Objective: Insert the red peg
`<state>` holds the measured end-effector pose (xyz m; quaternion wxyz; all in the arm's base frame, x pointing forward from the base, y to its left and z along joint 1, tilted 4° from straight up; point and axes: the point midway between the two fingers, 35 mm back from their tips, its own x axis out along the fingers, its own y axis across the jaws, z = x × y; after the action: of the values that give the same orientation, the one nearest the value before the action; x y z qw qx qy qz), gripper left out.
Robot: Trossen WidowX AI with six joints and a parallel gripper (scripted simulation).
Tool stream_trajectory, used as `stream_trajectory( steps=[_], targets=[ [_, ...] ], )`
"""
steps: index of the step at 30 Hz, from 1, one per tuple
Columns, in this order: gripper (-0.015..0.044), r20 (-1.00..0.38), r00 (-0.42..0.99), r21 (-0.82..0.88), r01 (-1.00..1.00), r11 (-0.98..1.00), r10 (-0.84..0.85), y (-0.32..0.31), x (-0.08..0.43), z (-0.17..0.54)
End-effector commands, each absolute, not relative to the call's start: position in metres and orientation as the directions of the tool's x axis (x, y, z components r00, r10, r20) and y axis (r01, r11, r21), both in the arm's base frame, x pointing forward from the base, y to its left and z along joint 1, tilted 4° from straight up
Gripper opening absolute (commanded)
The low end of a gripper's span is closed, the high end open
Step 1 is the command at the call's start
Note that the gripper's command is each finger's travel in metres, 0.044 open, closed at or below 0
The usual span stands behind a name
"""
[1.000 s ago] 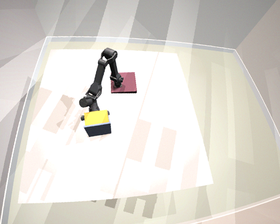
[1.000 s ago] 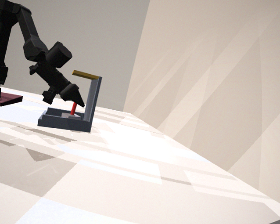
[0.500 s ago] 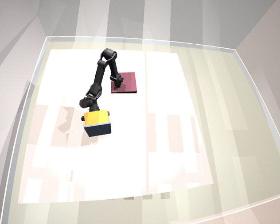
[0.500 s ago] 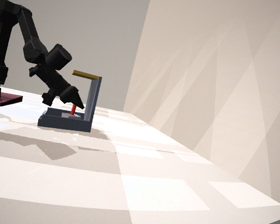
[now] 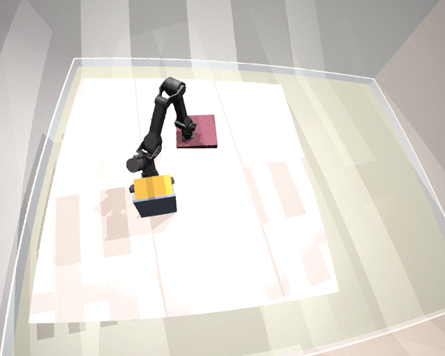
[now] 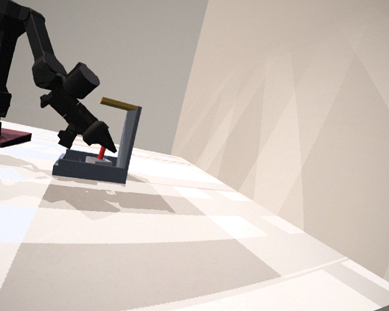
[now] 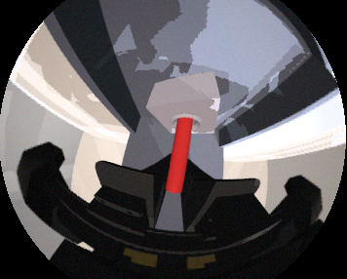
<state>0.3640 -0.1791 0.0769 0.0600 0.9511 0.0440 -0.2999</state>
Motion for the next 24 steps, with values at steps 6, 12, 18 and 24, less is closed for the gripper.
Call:
stream_trajectory(
  steps=[6,12,18,24],
  targets=[
    [0.0,-0.589,0.807,0.085,0.115,-0.99,0.043,-0.179,0.361,0.071],
    [0.0131,-0.576,0.816,0.087,0.12,-0.989,0.048,-0.179,0.364,0.076],
    [0.022,-0.577,0.816,0.087,0.12,-0.989,0.048,-0.179,0.363,0.077],
    [0.022,-0.584,0.811,0.087,0.118,-0.989,0.046,-0.18,0.344,0.077]
  ],
)
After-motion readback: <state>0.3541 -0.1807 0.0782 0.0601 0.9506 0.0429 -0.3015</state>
